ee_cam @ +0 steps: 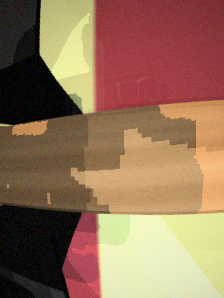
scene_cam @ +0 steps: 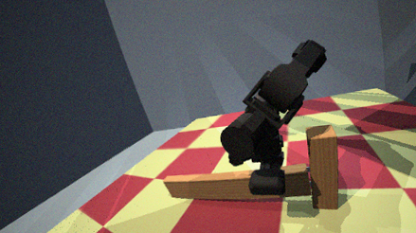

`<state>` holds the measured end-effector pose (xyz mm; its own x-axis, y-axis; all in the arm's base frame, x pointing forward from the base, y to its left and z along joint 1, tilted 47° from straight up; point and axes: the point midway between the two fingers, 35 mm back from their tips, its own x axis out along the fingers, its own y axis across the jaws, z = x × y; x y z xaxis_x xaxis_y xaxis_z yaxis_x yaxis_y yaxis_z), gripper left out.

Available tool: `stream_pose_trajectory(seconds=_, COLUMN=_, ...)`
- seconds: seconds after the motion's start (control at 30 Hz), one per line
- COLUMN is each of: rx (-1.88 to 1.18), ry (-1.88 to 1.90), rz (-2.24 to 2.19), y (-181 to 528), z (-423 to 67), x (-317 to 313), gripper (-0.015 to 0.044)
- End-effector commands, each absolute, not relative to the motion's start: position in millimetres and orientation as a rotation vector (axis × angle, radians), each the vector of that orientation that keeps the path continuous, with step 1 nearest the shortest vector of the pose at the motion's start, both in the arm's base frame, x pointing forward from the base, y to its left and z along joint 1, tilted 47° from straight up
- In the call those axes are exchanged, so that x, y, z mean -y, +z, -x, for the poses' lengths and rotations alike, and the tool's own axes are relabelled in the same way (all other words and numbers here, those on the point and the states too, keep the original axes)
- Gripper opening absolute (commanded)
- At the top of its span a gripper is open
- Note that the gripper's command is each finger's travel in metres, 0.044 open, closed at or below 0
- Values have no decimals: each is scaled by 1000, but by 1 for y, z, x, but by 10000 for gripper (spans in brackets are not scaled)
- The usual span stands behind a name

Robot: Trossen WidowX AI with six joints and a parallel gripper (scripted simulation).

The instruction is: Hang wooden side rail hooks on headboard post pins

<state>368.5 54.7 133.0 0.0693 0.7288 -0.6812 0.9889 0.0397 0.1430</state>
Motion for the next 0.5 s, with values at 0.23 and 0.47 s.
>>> stream_pose_trajectory(seconds=0.23, rx=-1706, ry=-544, rz=-1754, y=138, z=-370, x=-54, gripper=0)
stream_pose_trajectory(seconds=0.47, rx=-1706, ry=-544, rz=-1754, y=137, z=-370, x=-55, gripper=0)
